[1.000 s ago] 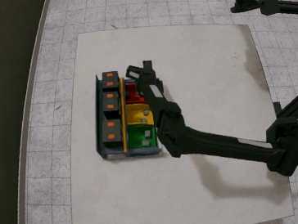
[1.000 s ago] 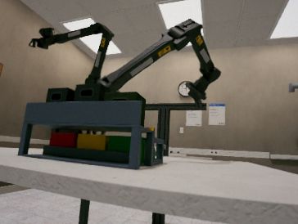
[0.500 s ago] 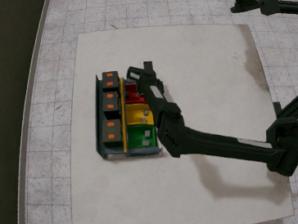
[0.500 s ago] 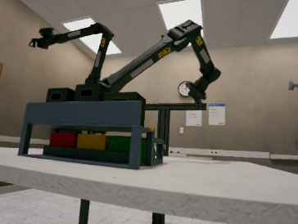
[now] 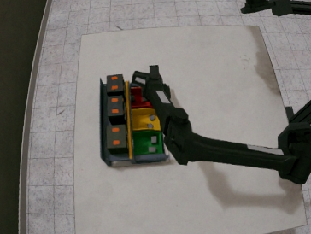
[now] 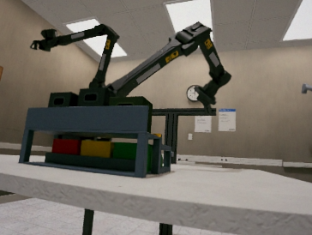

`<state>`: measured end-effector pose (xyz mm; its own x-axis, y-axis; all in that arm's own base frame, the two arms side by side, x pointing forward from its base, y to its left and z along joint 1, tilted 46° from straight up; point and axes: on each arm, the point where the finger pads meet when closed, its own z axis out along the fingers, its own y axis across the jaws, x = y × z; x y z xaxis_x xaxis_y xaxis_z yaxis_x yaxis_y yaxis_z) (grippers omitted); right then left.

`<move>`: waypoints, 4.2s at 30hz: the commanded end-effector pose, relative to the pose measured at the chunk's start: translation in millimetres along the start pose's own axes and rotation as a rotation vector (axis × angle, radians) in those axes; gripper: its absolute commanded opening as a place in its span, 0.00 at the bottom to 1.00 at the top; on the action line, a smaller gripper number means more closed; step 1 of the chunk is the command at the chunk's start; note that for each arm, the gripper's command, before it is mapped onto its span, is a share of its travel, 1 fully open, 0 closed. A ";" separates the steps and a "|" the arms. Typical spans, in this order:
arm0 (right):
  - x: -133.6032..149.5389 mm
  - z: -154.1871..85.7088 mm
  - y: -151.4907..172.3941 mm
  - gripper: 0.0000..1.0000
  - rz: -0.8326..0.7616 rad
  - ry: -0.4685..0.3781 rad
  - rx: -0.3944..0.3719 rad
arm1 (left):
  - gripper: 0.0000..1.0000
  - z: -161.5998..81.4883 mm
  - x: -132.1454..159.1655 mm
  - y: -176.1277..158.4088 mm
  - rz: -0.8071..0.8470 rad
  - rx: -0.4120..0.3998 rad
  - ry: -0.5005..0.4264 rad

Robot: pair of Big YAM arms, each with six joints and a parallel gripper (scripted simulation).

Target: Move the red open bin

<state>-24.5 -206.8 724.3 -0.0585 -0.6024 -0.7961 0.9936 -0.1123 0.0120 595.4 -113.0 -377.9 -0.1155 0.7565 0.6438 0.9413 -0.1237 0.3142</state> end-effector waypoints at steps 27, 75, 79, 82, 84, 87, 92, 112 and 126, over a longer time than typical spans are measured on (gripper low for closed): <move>-38.7 -6.2 -1.8 1.00 -0.019 -0.056 0.005 | 0.90 12.8 -1.0 5.9 -0.003 -0.003 -0.006; -38.7 -6.2 -1.8 1.00 -0.019 -0.056 0.005 | 0.90 13.5 -2.7 5.5 -0.001 -0.003 -0.008; -38.7 -6.2 -1.8 1.00 -0.019 -0.056 0.005 | 0.00 13.0 -2.3 6.6 -0.002 -0.004 -0.007; -38.7 -6.2 -1.8 1.00 -0.019 -0.056 0.005 | 0.00 11.7 -1.6 8.6 -0.004 -0.006 -0.007; -38.7 -6.2 -1.8 1.00 -0.019 -0.056 0.005 | 0.00 8.5 -3.7 9.5 -0.002 -0.010 -0.008; -38.7 -6.2 -1.8 1.00 -0.019 -0.056 0.005 | 0.00 7.3 -3.4 9.4 -0.002 -0.011 -0.008; -38.7 -6.2 -1.8 1.00 -0.019 -0.056 0.005 | 0.00 6.4 -3.6 9.6 -0.002 -0.012 -0.007; -38.7 -6.2 -1.8 1.00 -0.019 -0.056 0.005 | 0.00 0.4 -4.2 10.9 -0.006 -0.018 -0.005; -38.7 -6.2 -1.8 1.00 -0.019 -0.056 0.005 | 0.00 -3.5 -4.7 11.7 -0.009 -0.021 -0.005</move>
<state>-24.5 -206.8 724.3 -0.0585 -0.6024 -0.7961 0.9936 -0.1123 0.0120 597.6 -110.3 -383.3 -0.1099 0.7571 0.6440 0.9419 -0.1276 0.3106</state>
